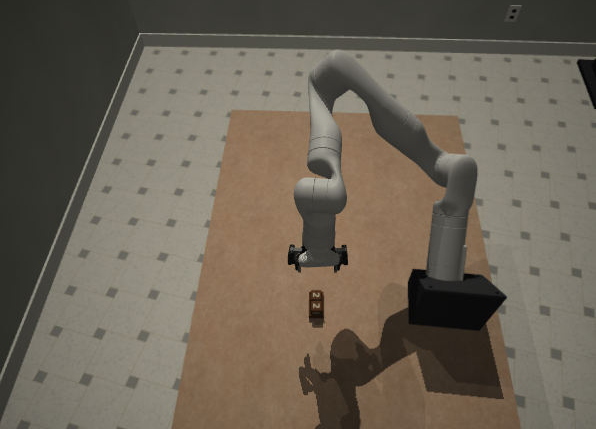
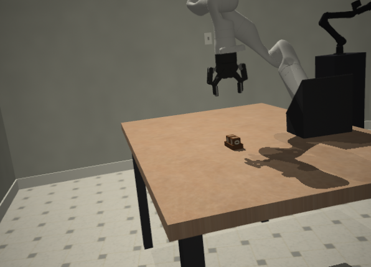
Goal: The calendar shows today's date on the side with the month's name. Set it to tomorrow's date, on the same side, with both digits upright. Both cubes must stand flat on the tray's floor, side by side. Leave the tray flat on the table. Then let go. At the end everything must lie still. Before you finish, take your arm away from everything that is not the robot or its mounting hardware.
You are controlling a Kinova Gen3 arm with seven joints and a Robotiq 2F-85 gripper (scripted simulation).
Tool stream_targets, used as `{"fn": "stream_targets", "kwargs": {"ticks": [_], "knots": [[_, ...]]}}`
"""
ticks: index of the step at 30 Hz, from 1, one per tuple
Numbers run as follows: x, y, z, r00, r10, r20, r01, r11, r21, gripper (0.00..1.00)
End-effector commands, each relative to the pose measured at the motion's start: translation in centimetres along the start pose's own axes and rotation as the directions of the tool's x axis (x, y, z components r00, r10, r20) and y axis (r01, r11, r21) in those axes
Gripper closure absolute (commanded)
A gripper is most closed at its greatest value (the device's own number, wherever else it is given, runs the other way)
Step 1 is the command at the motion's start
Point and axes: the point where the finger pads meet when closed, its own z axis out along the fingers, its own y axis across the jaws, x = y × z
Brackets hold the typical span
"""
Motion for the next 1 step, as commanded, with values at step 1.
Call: {"fn": "stream_targets", "kwargs": {"ticks": [1], "knots": [[0.03,0.02,-0.08,1.0,0.0,-0.001,0.0,1.0,-0.002,0.0]]}}
